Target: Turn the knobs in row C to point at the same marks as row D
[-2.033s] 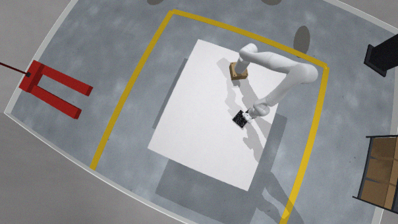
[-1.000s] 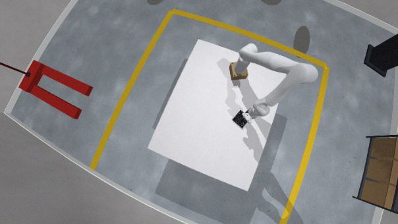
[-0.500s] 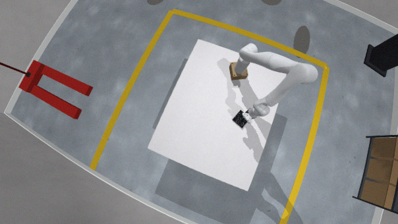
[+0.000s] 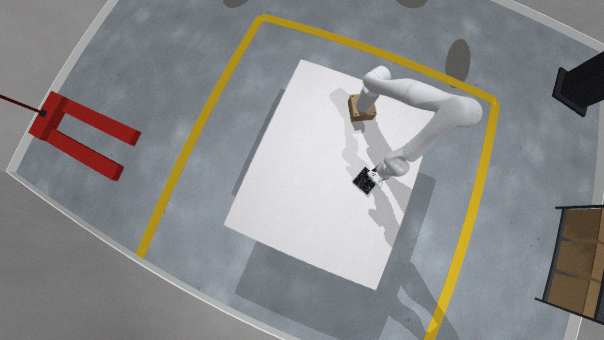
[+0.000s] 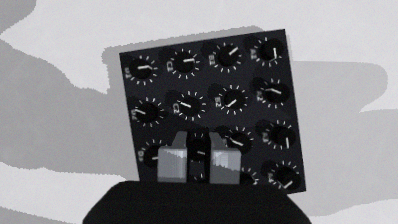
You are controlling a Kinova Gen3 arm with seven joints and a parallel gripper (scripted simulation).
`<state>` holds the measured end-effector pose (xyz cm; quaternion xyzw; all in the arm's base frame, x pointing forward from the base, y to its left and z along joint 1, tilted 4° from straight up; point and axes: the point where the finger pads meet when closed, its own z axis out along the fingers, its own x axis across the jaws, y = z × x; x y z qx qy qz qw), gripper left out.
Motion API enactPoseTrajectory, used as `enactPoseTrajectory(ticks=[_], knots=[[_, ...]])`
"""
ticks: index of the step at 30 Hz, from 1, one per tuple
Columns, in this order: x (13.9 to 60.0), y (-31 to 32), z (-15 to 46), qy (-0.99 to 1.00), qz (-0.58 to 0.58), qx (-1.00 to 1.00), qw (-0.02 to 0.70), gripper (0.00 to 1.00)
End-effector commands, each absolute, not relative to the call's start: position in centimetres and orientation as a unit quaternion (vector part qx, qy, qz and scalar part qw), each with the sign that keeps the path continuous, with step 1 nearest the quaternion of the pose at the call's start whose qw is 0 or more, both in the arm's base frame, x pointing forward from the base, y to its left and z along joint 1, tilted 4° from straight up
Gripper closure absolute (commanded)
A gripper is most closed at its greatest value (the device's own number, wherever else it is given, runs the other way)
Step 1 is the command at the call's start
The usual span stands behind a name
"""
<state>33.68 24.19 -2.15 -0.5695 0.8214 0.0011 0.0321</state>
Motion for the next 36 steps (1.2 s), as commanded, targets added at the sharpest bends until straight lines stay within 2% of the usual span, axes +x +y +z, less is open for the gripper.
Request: enactPoseTrajectory(ticks=[1, 36], knots=[[33.72, 24.22, -2.09, 0.816, 0.002, -0.577, 0.033, 0.7], [33.72, 24.22, -2.08, 0.69, -0.005, -0.723, 0.033, 0.7]])
